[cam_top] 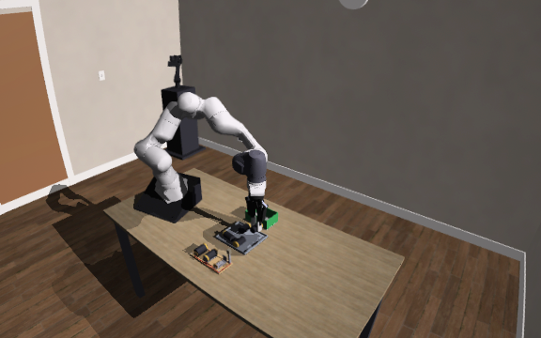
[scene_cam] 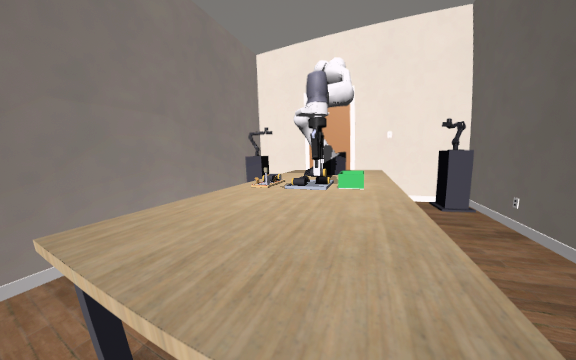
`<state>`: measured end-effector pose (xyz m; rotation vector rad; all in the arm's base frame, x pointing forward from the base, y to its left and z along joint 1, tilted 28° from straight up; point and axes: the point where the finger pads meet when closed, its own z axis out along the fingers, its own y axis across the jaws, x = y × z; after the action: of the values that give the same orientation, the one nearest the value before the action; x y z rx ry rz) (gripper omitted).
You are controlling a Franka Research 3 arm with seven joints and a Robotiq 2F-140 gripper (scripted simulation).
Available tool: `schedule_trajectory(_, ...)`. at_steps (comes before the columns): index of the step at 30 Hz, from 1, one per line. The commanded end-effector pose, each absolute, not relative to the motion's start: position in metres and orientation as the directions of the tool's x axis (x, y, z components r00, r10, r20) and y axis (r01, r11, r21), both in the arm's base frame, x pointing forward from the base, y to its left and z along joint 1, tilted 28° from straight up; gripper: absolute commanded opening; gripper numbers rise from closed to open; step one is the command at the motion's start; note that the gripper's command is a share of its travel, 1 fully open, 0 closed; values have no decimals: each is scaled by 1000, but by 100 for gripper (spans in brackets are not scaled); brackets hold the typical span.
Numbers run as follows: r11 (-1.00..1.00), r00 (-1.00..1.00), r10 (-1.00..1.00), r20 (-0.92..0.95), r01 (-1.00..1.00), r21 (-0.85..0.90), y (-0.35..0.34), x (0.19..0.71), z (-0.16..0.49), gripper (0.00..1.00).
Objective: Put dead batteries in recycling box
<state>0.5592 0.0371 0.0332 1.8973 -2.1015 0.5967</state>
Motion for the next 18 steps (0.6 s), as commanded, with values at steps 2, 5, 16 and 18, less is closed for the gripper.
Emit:
schedule_trajectory(2,33,-84,-890,448,-992,-122,38,561,34,16)
schedule_trajectory(5,29,-80,-890,449,-992,-120,38,561,34,16)
schedule_trajectory(16,29,-80,-890,449,-992,-120,38,562,34,16)
schedule_trajectory(18,29,-80,-890,449,-992,-120,38,563,34,16)
